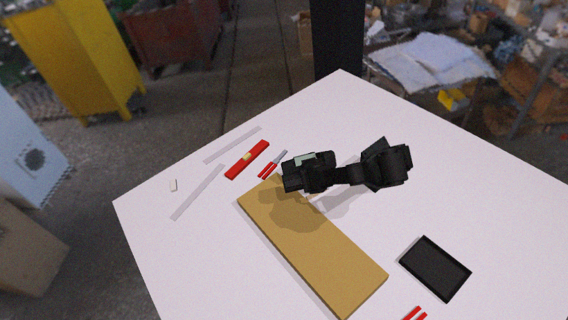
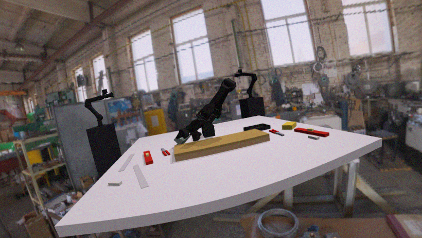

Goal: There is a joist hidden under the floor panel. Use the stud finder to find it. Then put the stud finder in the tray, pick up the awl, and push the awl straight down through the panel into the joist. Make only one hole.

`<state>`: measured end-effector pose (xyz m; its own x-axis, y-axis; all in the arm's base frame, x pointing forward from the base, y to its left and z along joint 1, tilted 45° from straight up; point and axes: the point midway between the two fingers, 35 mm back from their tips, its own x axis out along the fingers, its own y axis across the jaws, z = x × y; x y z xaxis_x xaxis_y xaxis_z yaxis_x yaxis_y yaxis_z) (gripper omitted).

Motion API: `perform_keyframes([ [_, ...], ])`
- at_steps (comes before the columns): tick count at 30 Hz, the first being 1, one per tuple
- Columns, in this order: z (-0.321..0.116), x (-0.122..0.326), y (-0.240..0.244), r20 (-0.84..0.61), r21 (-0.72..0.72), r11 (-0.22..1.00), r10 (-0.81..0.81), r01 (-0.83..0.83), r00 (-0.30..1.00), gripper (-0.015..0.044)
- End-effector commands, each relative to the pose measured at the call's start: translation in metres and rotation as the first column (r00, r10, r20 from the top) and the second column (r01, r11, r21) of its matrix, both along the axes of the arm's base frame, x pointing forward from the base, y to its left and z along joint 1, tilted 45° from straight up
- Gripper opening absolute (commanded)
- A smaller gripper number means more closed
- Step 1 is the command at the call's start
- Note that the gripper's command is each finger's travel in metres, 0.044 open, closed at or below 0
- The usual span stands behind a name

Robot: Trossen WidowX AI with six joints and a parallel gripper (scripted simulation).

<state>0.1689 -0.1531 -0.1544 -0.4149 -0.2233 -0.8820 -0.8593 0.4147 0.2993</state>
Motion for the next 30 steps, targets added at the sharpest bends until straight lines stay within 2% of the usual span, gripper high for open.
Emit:
perform_keyframes([
  [1,-0.0015,0.0001,0.0016,-0.001,-0.001,1.000,0.000,0.000,1.000,0.0131],
  [10,-0.0016,0.0030,0.0043,-0.001,-0.001,1.000,0.000,0.000,1.000,0.0367],
  [11,-0.0013,0.0035,0.0050,-0.001,-0.001,1.000,0.000,0.000,1.000,0.0379],
  [30,-0.0008,0.0044,0.0066,-0.001,-0.001,1.000,0.000,0.000,1.000,0.0379],
])
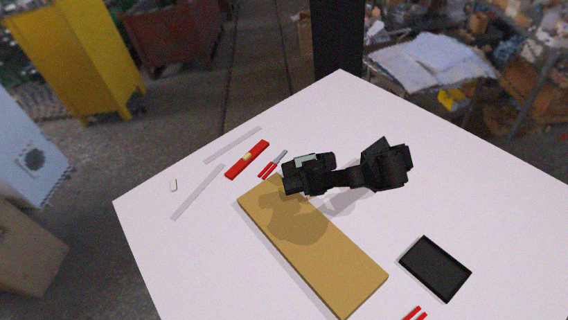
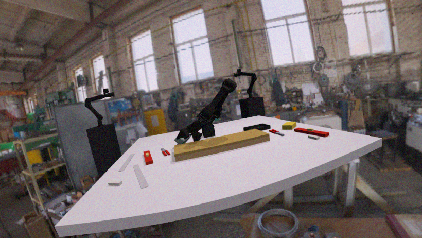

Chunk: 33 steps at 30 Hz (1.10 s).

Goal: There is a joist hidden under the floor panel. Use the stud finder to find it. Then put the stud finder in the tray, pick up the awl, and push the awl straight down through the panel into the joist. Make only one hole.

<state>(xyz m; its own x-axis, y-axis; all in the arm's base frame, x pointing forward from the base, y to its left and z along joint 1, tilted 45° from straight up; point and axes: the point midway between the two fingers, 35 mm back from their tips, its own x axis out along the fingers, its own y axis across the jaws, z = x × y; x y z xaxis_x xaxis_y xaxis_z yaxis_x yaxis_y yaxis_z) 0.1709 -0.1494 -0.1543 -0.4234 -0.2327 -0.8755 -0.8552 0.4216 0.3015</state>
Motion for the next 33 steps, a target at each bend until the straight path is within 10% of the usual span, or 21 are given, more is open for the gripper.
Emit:
perform_keyframes([
  [1,-0.0010,0.0025,0.0028,0.008,0.012,1.000,0.004,-0.004,1.000,0.0379],
  [33,0.0005,0.0032,0.0054,0.008,0.012,1.000,0.004,-0.004,1.000,0.0379],
])
